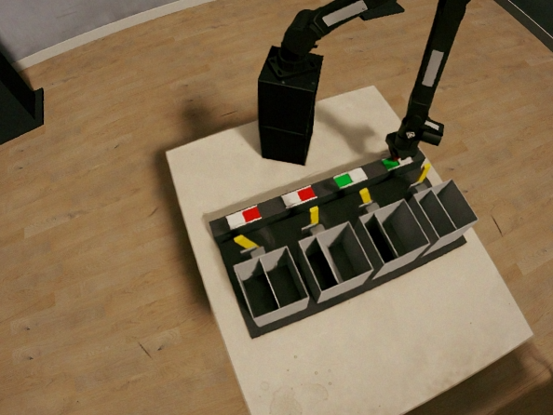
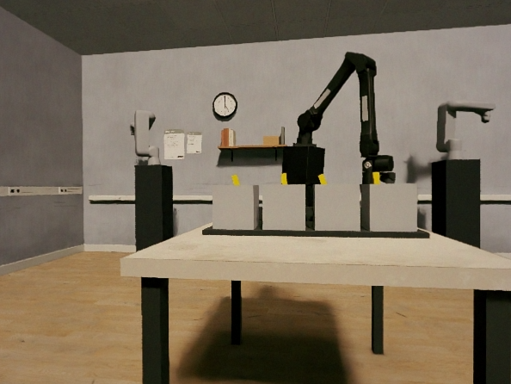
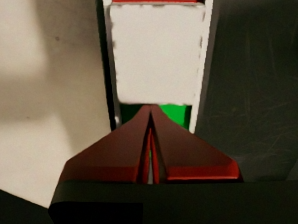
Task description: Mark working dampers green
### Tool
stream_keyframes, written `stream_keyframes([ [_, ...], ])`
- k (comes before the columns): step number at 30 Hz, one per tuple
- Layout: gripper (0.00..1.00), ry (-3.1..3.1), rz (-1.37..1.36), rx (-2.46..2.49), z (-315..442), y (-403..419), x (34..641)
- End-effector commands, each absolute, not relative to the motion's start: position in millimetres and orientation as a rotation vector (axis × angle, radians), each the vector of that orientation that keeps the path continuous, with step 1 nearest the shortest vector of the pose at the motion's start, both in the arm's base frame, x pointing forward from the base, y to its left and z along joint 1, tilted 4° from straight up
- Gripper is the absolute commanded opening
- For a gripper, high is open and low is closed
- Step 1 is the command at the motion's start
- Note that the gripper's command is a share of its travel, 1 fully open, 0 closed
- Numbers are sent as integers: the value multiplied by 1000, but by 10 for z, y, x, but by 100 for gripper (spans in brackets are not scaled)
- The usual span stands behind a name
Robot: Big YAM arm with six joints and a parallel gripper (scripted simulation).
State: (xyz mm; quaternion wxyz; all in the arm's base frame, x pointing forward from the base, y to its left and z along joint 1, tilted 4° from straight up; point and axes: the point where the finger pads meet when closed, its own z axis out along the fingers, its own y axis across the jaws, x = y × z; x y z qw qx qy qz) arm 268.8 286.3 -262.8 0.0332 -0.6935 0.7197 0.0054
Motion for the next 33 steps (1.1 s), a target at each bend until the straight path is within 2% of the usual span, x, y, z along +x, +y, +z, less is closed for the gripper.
stream_keyframes([
  [1, 0, 2184, 22, -2118, -2564, 3038, 2761],
  [33, 0, 2168, 22, -2112, -2556, 3030, 2806],
])
